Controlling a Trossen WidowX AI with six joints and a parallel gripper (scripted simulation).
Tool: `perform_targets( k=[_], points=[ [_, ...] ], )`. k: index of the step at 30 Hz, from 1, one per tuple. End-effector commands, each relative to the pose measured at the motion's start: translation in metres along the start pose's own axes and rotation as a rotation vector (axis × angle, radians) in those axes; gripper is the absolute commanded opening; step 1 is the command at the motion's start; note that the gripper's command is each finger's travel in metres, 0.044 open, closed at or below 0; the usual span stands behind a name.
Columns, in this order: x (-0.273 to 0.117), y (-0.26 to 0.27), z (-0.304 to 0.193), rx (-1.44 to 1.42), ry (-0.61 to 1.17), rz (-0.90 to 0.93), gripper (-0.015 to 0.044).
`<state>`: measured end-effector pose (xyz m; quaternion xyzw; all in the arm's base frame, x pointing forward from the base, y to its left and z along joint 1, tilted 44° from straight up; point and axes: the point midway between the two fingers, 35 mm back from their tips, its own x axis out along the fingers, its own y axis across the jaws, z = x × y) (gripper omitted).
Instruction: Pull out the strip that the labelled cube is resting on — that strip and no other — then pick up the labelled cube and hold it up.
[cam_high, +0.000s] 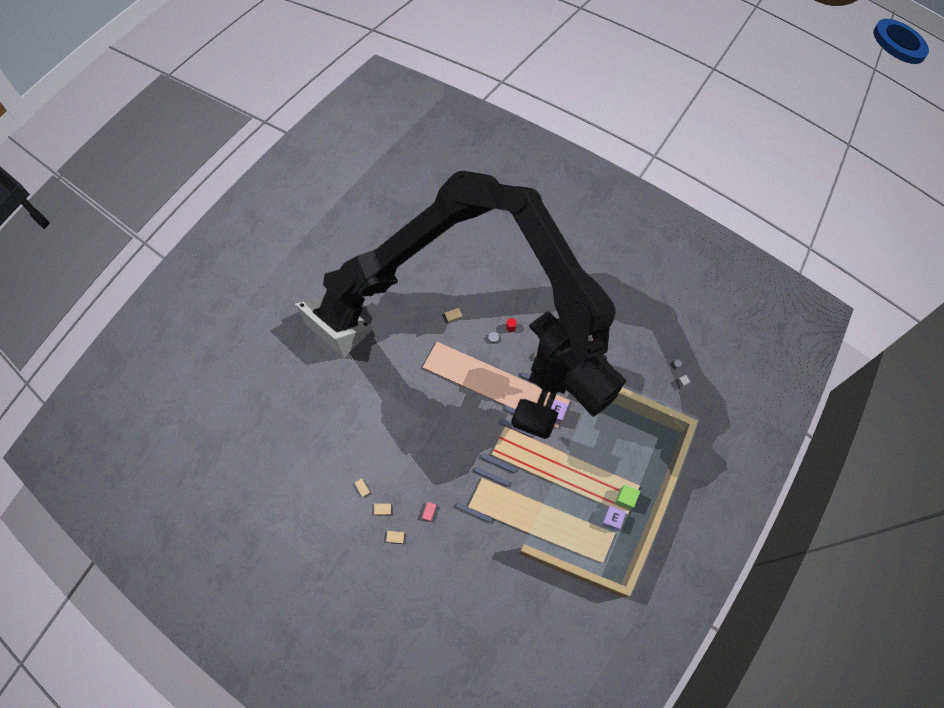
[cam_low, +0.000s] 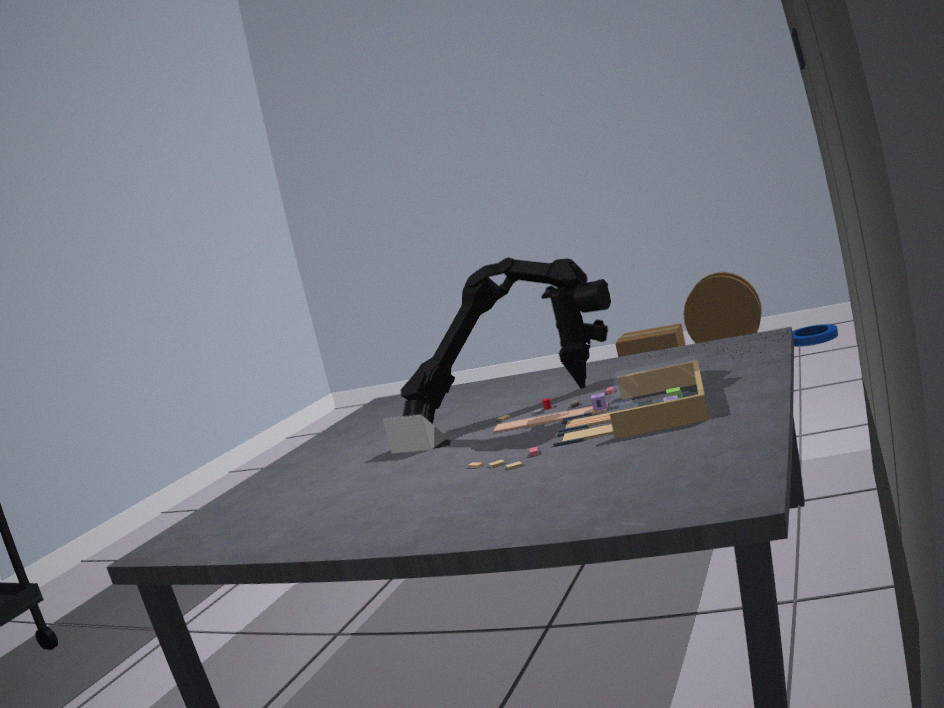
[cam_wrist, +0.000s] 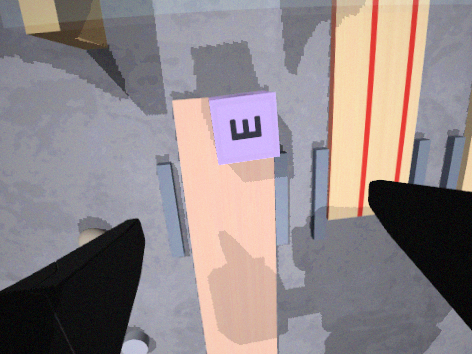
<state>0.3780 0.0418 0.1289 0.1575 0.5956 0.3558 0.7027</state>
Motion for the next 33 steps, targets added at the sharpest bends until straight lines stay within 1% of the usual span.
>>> perform_targets(
  k=[1,4,11,12,33],
  points=[
    [0.002,-0.002,0.015,0.006,0.002,0.009,0.0440],
    [0.003,-0.003,0.024,0.005,0.002,0.009,0.0440],
    [0.011,-0.003,0.025,0.005,0.002,0.008,0.0256],
    [0.013,-0.003,0.025,0.005,0.002,0.008,0.0250],
    [0.047,-0.003,0.026,0.005,0.001,0.009,0.0250]
  ],
)
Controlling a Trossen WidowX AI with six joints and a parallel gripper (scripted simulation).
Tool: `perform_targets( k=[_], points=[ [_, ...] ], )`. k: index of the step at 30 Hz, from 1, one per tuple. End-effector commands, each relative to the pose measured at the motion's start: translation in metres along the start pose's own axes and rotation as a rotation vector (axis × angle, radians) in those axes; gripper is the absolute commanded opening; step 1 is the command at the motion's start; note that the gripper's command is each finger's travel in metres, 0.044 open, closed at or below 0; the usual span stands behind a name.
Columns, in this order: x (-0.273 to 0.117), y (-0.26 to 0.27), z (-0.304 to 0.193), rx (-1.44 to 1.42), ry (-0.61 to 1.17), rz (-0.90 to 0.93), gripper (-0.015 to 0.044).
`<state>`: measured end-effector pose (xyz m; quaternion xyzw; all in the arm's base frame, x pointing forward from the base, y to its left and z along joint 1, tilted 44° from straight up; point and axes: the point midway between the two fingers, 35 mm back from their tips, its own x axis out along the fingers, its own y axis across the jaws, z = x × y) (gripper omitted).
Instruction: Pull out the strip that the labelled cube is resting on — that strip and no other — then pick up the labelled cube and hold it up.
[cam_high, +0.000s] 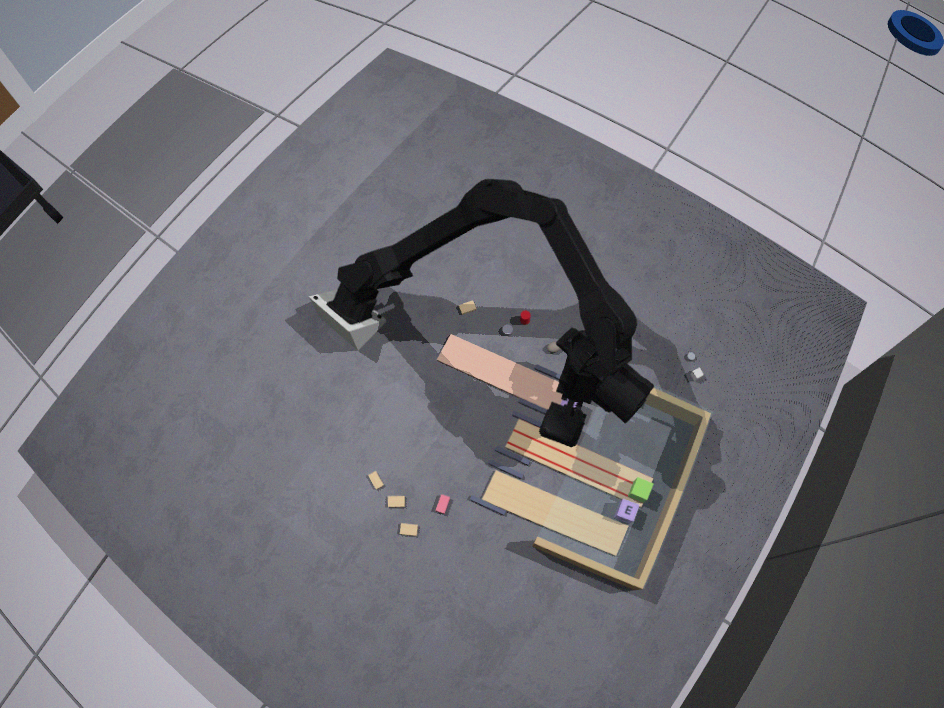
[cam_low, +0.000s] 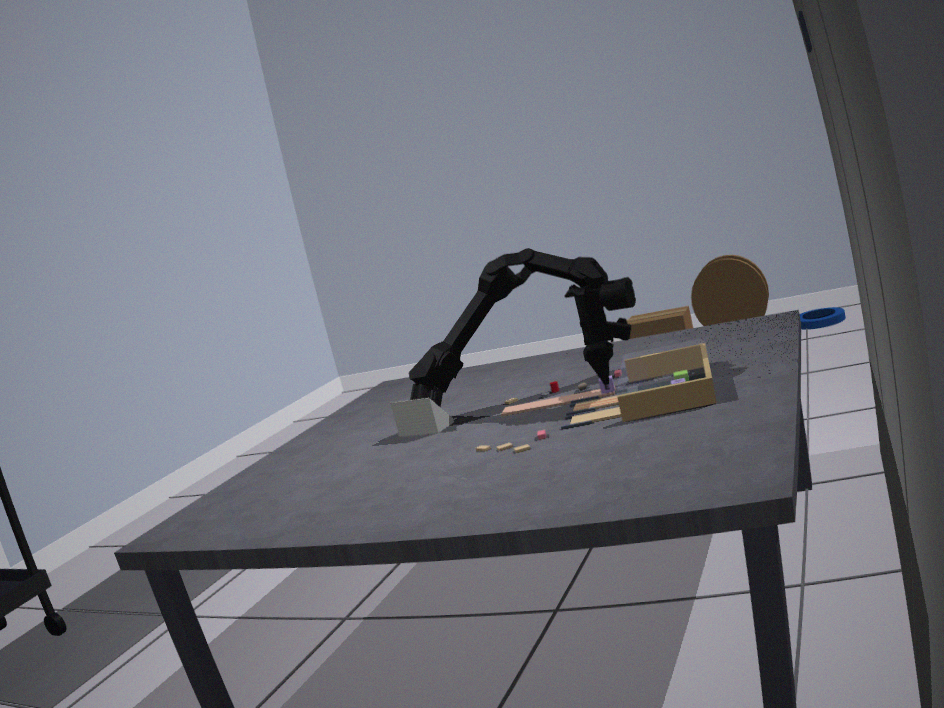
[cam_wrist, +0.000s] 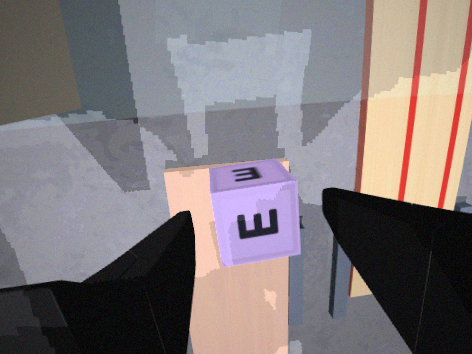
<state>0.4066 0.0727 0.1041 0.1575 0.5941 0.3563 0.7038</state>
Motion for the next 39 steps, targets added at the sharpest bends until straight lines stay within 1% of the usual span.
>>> perform_targets(
  k=[1,11,15,21,25,36,39],
  points=[
    [0.008,0.001,-0.002,0.007,0.004,0.009,0.0250],
    [0.017,0.002,-0.002,0.007,0.004,0.010,0.0250],
    [0.015,0.001,-0.001,-0.001,0.002,0.002,0.0145],
    [0.015,0.001,-0.001,-0.001,0.002,0.002,0.0105],
    [0.012,0.001,-0.004,0.000,0.002,0.002,0.0000],
    [-0.025,0.000,-0.057,0.009,0.007,0.008,0.0000],
    [-0.027,0.000,-0.061,0.010,0.007,0.008,0.0000]
  ],
)
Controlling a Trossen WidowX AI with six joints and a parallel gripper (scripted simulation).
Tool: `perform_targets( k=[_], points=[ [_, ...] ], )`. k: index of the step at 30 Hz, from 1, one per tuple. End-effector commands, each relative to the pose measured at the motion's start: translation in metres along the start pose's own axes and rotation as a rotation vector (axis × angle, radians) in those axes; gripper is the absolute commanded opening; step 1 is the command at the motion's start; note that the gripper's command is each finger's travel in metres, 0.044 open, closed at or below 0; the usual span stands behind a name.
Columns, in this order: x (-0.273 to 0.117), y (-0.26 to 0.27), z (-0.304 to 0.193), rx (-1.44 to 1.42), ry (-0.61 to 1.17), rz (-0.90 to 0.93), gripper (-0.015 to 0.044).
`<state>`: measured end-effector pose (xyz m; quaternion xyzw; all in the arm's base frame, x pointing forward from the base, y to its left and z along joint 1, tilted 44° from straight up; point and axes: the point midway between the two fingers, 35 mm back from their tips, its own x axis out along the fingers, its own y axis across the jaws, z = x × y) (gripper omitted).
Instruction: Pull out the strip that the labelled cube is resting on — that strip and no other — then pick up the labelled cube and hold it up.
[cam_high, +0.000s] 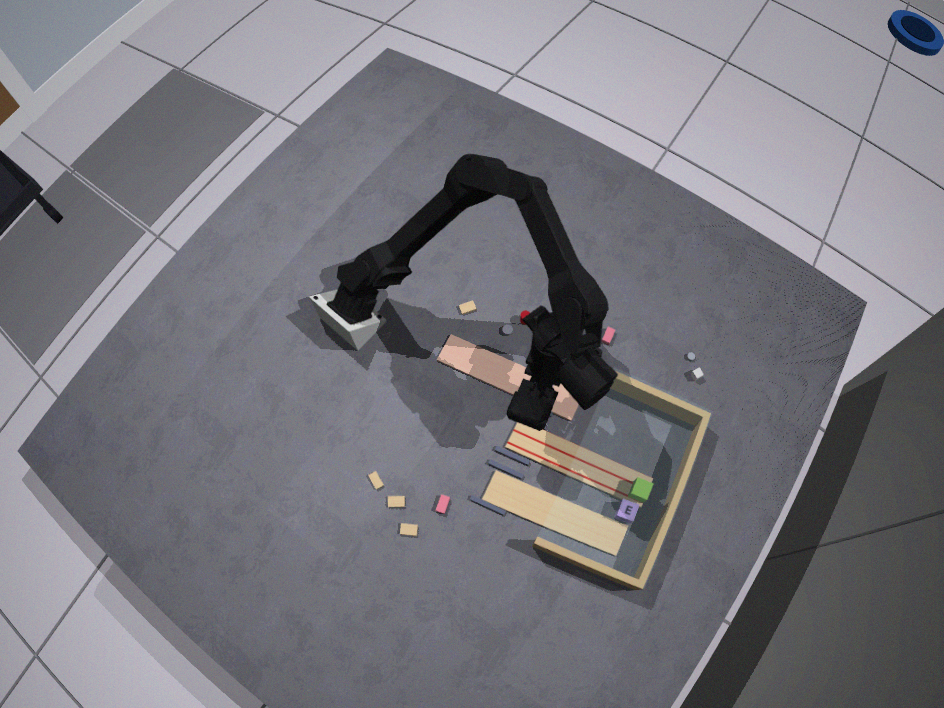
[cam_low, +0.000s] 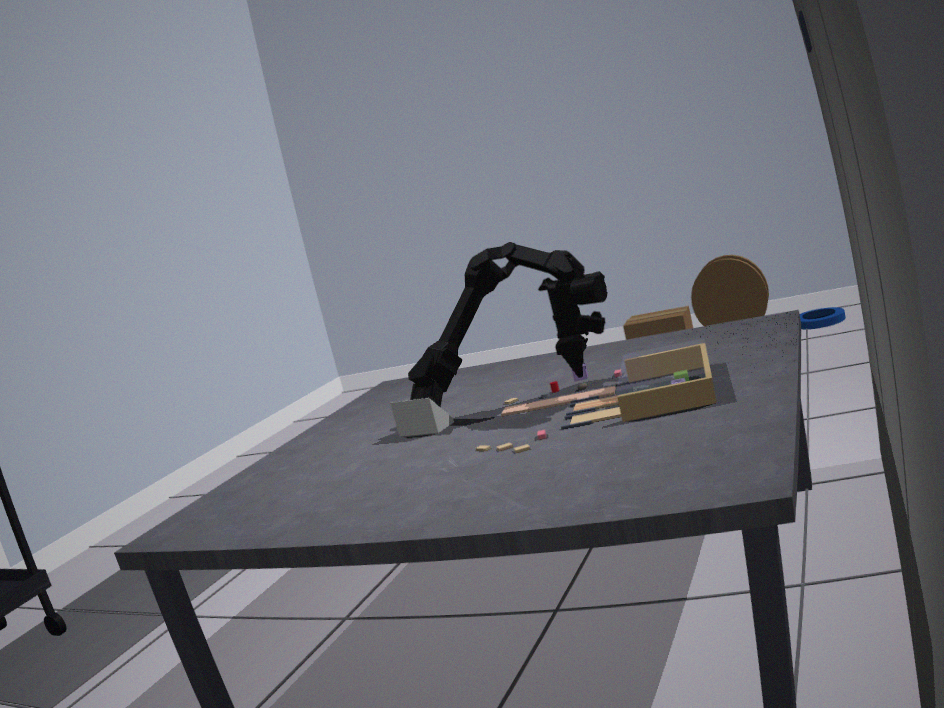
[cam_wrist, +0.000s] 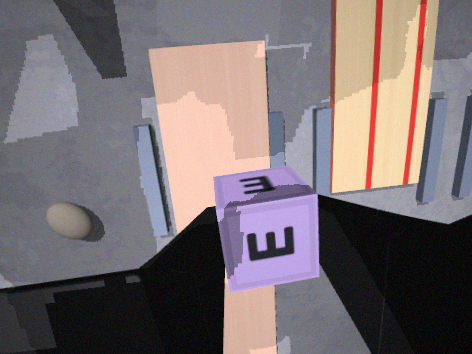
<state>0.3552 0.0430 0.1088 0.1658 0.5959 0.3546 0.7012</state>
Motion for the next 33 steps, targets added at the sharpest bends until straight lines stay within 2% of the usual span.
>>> perform_targets(
  k=[1,18,28,33],
  points=[
    [-0.001,0.002,-0.008,-0.006,0.008,0.000,0.0000],
    [-0.002,0.001,-0.068,-0.004,0.011,0.000,0.0000],
    [-0.037,0.001,-0.069,-0.003,0.012,-0.001,0.0000],
    [-0.037,0.001,-0.069,-0.003,0.012,-0.001,0.0000]
  ],
)
